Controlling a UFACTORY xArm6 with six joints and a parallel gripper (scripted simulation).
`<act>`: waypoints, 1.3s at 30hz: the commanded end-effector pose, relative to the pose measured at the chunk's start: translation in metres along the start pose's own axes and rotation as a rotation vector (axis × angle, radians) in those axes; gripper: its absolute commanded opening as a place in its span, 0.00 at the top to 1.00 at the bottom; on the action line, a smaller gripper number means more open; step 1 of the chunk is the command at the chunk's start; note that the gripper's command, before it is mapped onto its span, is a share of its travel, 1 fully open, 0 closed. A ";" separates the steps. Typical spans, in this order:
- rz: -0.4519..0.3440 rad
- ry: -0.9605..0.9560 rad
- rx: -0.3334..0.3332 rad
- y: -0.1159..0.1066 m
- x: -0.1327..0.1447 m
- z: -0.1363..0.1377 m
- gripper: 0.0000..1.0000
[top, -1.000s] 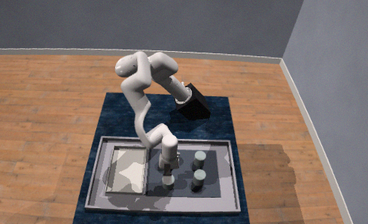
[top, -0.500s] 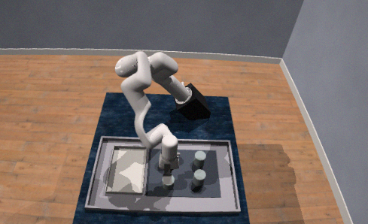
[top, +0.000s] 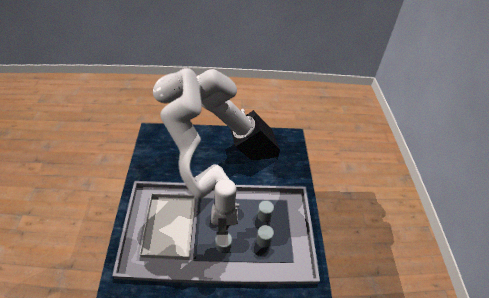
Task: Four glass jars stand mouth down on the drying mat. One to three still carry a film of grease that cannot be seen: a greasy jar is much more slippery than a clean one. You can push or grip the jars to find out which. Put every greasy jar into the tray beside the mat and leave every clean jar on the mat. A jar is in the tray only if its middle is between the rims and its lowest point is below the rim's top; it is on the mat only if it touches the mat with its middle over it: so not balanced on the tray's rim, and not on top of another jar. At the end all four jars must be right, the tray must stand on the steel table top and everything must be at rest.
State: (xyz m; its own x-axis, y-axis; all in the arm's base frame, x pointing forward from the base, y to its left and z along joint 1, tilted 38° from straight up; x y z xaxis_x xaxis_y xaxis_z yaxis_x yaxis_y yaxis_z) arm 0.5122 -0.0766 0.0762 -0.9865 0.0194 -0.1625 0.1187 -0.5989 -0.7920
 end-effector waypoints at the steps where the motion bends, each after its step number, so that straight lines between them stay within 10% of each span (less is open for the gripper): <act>1: 0.004 0.001 -0.001 -0.002 -0.002 0.000 1.00; 39: 0.004 0.001 -0.001 0.005 0.024 0.002 1.00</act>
State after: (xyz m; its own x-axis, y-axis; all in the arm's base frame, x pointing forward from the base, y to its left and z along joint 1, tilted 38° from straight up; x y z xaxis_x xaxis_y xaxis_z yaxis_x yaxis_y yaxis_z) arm 0.4882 -0.0815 0.0680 -0.9865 0.0193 -0.1628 0.1189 -0.5988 -0.7920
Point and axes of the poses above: the point where the finger pads meet when closed, its own y axis out along the fingers, its own z axis across the jaws, x = y × z, the point moved 2 cm from there along -y, back along the fingers, and after that the axes turned 4 degrees about y, right-handed, at the moved point
